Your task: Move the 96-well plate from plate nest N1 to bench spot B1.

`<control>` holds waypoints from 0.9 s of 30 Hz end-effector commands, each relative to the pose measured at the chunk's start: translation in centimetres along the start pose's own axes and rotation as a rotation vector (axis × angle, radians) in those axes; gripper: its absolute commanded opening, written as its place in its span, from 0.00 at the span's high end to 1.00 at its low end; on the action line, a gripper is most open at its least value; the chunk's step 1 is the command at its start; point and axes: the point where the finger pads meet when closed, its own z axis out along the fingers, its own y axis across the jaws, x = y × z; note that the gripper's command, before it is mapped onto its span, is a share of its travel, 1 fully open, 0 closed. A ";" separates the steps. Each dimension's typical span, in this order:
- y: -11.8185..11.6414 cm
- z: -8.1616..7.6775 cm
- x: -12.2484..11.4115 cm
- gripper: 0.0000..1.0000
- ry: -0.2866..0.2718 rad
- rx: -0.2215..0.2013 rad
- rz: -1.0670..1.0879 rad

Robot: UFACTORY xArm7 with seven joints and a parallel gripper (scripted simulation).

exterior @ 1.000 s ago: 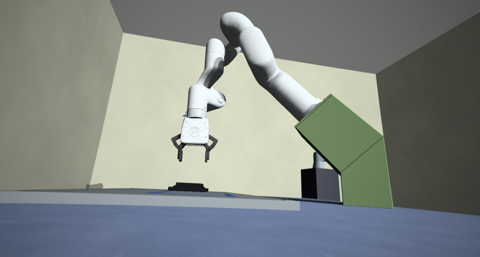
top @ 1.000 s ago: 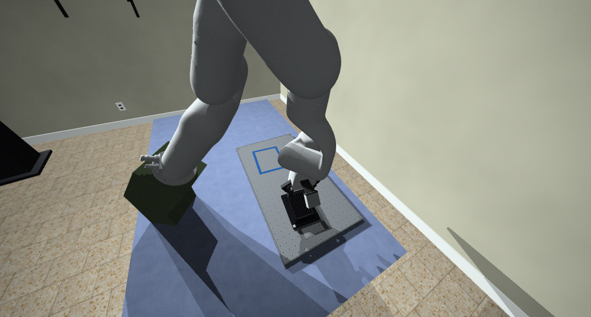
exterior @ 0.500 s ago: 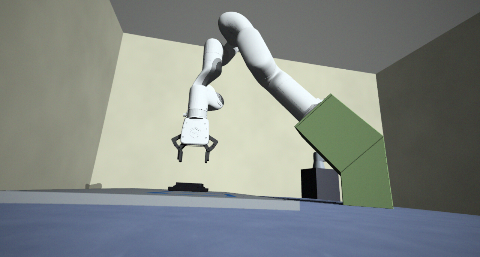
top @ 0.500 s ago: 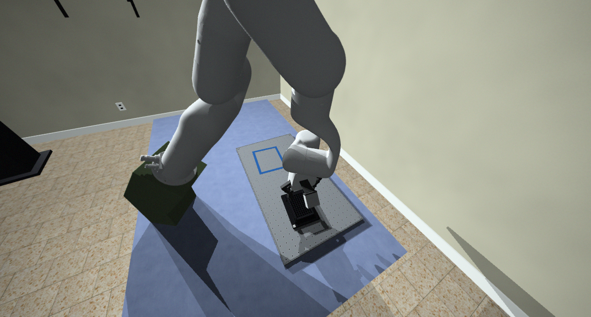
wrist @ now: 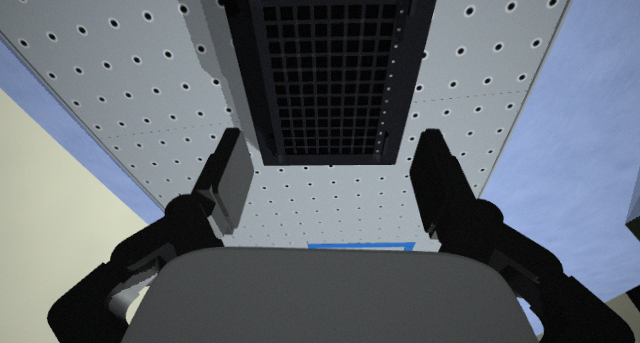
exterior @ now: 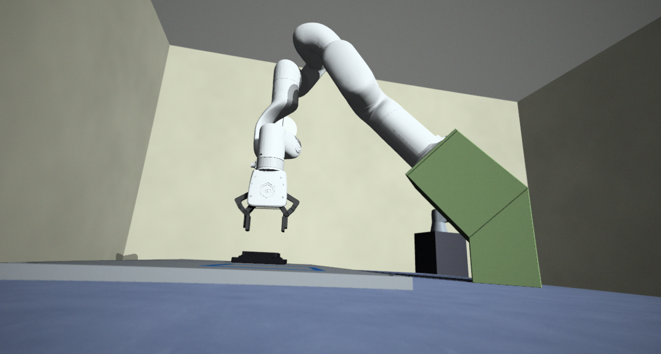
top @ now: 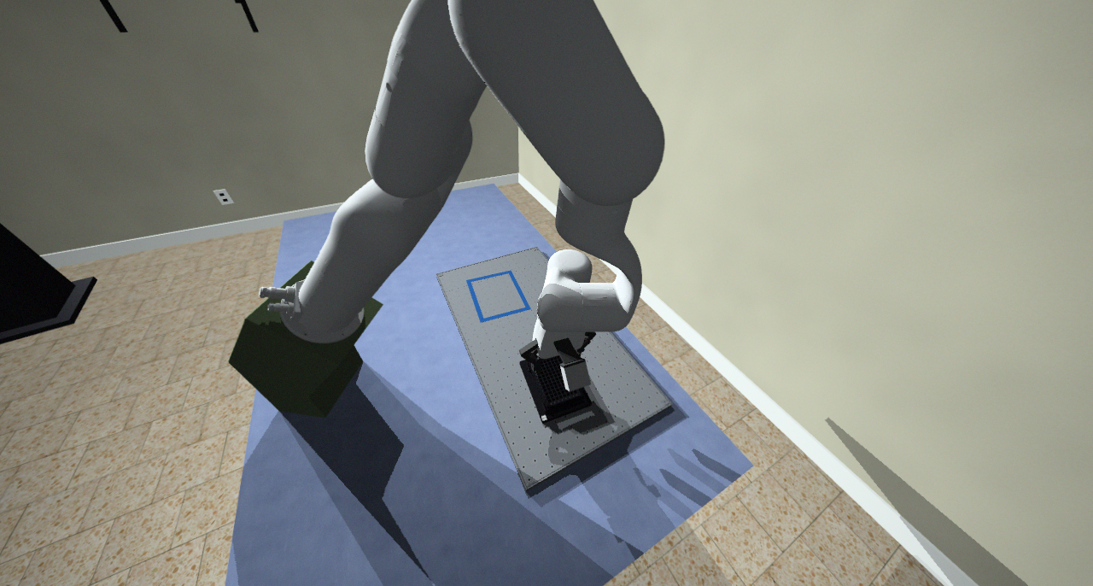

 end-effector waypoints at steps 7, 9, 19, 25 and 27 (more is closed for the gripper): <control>-0.1 1.7 0.0 0.00 0.006 0.029 0.001; -0.1 1.9 0.0 0.00 0.006 0.029 0.001; -0.2 3.5 0.0 0.00 0.006 0.029 0.001; -0.2 3.8 0.0 0.00 0.006 0.029 0.001; -0.2 3.8 0.0 0.00 0.006 0.029 0.001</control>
